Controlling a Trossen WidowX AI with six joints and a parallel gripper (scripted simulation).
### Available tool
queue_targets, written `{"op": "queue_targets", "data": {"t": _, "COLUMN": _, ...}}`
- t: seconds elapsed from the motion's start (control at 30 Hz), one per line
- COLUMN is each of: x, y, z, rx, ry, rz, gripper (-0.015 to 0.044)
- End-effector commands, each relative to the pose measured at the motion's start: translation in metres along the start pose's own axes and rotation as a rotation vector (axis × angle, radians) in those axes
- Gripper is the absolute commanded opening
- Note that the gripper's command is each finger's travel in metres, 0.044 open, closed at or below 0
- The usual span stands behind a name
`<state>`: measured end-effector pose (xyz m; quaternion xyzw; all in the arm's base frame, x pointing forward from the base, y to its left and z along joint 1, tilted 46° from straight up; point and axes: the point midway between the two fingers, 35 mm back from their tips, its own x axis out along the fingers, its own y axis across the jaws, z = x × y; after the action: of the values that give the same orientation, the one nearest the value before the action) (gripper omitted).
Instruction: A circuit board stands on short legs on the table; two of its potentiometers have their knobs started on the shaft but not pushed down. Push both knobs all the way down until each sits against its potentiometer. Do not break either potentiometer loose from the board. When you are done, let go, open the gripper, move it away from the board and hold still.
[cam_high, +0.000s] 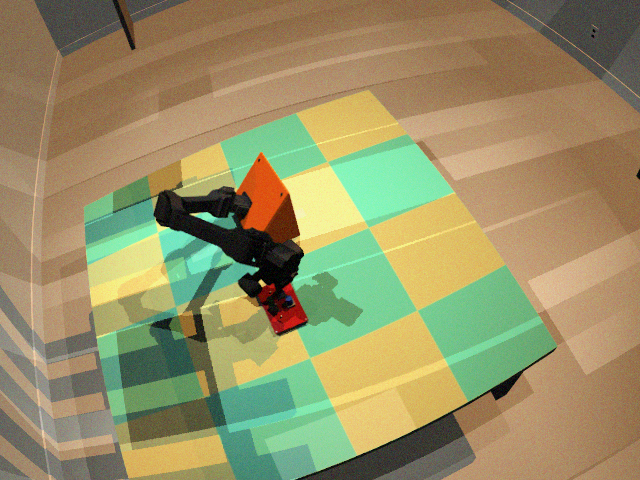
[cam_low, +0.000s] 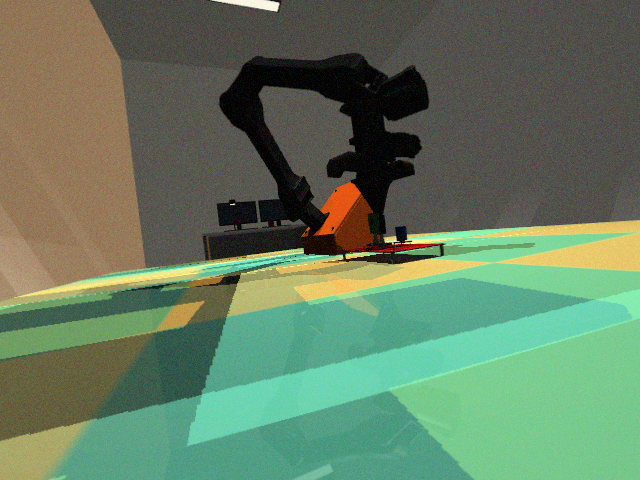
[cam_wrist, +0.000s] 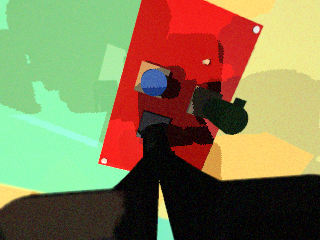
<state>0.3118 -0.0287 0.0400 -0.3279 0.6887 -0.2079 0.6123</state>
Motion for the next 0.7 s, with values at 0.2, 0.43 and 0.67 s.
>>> {"op": "queue_targets", "data": {"t": 0.2, "x": 0.0089, "y": -0.0015, "z": 0.0006, "rx": 0.008, "ry": 0.011, "rz": -0.002, "gripper": 0.0}}
{"op": "queue_targets", "data": {"t": 0.43, "x": 0.011, "y": -0.0016, "z": 0.0005, "rx": 0.008, "ry": 0.011, "rz": -0.002, "gripper": 0.0}}
{"op": "queue_targets", "data": {"t": 0.67, "x": 0.0112, "y": -0.0016, "z": 0.0005, "rx": 0.008, "ry": 0.011, "rz": -0.002, "gripper": 0.0}}
